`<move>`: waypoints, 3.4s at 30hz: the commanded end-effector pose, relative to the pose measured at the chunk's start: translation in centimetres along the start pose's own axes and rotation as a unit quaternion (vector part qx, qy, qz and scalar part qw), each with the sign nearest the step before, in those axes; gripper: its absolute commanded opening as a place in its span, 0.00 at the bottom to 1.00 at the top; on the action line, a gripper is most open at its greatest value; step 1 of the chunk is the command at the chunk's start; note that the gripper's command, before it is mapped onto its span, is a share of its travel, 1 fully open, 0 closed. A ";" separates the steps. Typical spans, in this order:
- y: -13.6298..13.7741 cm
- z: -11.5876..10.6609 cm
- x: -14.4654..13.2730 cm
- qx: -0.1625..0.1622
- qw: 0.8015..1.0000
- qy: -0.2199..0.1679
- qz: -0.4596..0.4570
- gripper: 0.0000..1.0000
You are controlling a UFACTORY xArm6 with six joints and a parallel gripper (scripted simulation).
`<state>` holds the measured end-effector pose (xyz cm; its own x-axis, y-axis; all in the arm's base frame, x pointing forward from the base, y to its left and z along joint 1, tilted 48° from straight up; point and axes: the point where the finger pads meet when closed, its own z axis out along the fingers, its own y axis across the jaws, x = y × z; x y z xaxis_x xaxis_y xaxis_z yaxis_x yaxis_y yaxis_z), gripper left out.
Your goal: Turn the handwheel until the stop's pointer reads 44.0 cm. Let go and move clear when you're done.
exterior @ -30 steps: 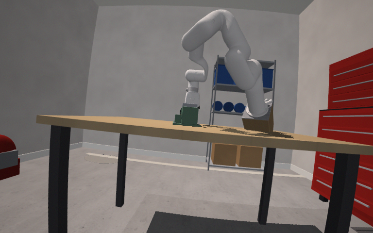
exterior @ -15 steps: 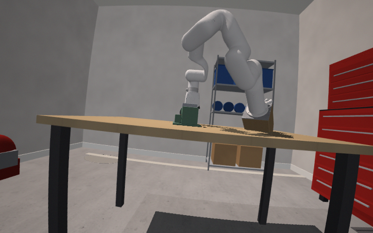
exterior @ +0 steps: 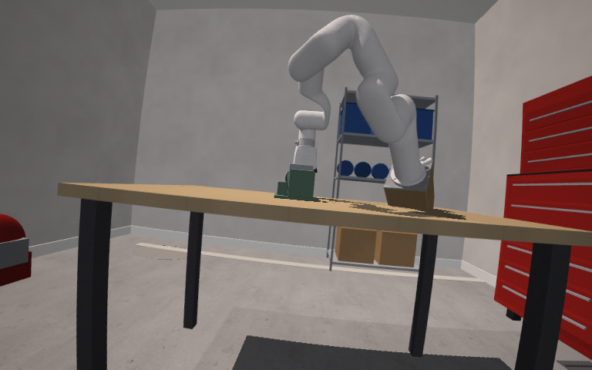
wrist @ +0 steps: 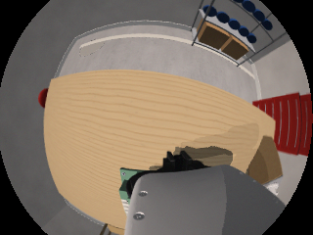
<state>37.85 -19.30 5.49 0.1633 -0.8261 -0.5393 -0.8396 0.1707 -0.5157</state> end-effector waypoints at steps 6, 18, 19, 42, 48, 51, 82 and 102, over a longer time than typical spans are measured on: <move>0.0 -0.2 0.1 0.000 1.000 0.001 0.000 0.06; 0.0 -0.5 0.1 0.000 1.000 0.001 0.000 0.06; 0.0 -0.5 0.1 0.000 1.000 0.001 0.000 0.06; -0.1 -1.8 0.1 0.000 1.000 0.001 0.000 0.06; -0.3 -2.1 0.1 0.000 1.000 0.001 0.000 0.06; -0.4 -2.4 0.1 0.000 1.000 0.001 0.000 0.06; -3.5 -4.1 0.1 0.000 1.000 0.001 0.000 0.06; -6.4 -2.2 0.1 0.000 1.000 0.001 0.000 0.06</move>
<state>41.42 -21.82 10.43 0.1631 -0.8266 -0.5387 -0.8393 0.1707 -0.5161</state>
